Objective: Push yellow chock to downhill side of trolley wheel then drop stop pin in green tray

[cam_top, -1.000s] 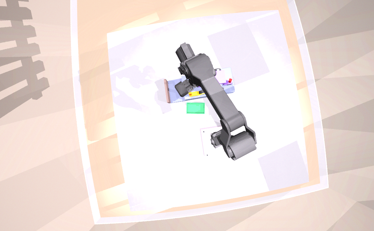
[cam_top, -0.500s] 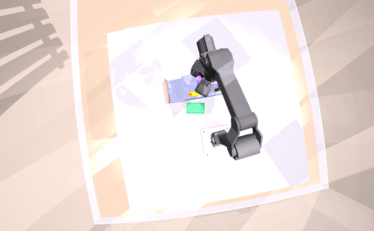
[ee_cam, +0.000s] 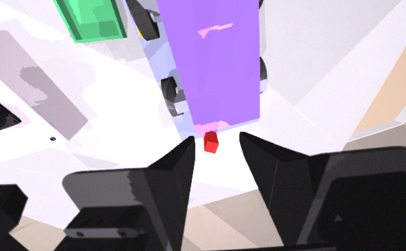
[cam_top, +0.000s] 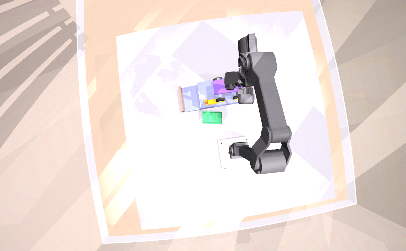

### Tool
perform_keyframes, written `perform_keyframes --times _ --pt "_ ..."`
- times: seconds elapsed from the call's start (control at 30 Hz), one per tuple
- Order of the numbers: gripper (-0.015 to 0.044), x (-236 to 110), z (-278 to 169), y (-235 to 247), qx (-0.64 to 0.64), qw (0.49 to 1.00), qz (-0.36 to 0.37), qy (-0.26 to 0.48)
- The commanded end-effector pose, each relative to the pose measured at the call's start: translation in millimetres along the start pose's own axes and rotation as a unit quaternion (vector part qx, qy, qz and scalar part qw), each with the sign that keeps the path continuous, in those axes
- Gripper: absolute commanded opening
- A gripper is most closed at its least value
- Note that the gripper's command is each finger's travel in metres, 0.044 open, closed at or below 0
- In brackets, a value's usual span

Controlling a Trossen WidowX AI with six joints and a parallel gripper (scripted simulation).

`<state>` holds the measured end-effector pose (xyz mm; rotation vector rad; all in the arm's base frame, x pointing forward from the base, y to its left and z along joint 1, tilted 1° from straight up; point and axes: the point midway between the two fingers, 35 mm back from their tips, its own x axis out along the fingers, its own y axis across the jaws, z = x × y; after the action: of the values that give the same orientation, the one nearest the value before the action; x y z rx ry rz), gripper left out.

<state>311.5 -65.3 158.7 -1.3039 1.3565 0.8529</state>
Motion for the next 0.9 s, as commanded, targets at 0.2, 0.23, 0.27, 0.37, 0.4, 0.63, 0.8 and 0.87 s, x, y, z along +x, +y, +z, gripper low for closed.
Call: perform_keyframes --times 0.2,0.23,0.27,0.37,0.4,0.63,0.8,0.87 --pt "0.0190 1.5 -26.0 4.0 -0.087 0.996 0.009 0.020" --pt "0.0190 1.5 -26.0 4.0 -0.087 0.996 0.009 0.020" --pt "0.0190 1.5 -26.0 4.0 -0.087 0.996 0.009 0.020" --pt "0.0190 1.8 -26.0 4.0 -0.087 0.996 0.009 0.020" --pt "0.0190 2.6 -26.0 3.9 -0.087 0.996 0.009 0.020" --pt "0.0190 12.7 -26.1 3.7 -0.087 0.996 0.009 0.020" --pt "0.0190 20.1 -26.5 3.6 -0.087 0.996 0.009 0.020" --pt "0.0190 23.0 -26.7 3.7 -0.087 0.996 0.009 0.020"
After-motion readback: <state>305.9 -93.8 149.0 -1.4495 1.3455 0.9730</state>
